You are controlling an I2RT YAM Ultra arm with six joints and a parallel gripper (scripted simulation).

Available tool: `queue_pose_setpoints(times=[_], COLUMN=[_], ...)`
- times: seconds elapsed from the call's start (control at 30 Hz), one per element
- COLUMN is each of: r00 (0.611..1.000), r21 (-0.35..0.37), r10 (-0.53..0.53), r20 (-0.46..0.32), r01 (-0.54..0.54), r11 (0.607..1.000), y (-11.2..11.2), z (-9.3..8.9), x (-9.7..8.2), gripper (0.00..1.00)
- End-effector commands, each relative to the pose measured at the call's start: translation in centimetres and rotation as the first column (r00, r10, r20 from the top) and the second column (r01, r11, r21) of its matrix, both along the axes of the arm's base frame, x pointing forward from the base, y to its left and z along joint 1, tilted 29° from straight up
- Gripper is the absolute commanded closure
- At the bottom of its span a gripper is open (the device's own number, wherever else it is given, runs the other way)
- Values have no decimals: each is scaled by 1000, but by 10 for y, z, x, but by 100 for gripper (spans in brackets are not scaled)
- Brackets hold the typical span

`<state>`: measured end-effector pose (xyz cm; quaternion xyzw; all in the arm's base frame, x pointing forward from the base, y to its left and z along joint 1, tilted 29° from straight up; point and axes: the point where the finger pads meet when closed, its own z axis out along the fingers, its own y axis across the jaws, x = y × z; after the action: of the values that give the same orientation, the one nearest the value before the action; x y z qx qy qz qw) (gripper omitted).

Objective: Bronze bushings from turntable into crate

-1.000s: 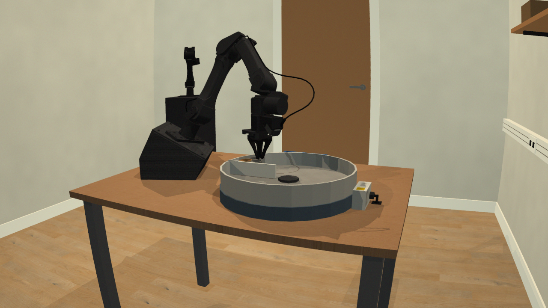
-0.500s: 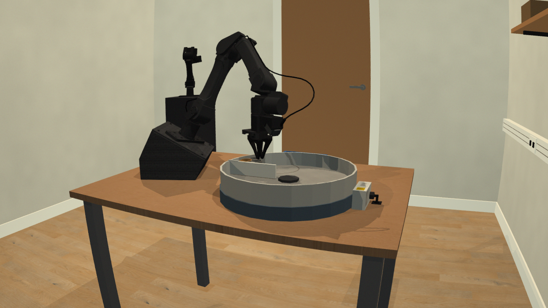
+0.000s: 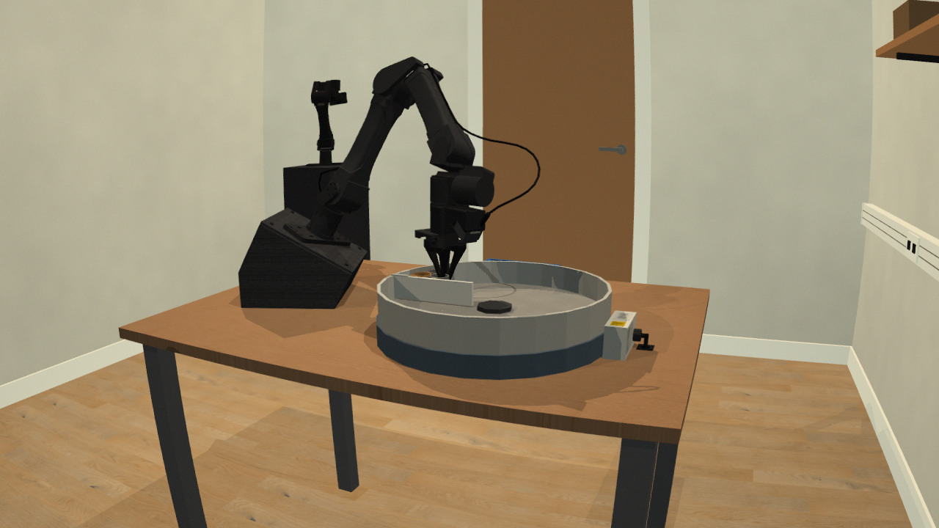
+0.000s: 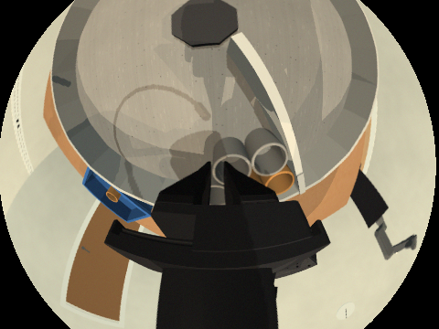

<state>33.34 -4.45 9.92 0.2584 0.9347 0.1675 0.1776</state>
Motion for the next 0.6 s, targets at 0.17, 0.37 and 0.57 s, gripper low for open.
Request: queue_pose_setpoints(times=[0.17,0.37,0.57], r00=[999,999,999], r21=[-18,-18,-18], r10=[-22,-21,-21], r20=[27,28,25], r01=[22,21,21], r11=[1000,1000,1000], y=[-5,-5,-5], z=[1,1,1], x=[7,7,7], gripper=[85,85,85])
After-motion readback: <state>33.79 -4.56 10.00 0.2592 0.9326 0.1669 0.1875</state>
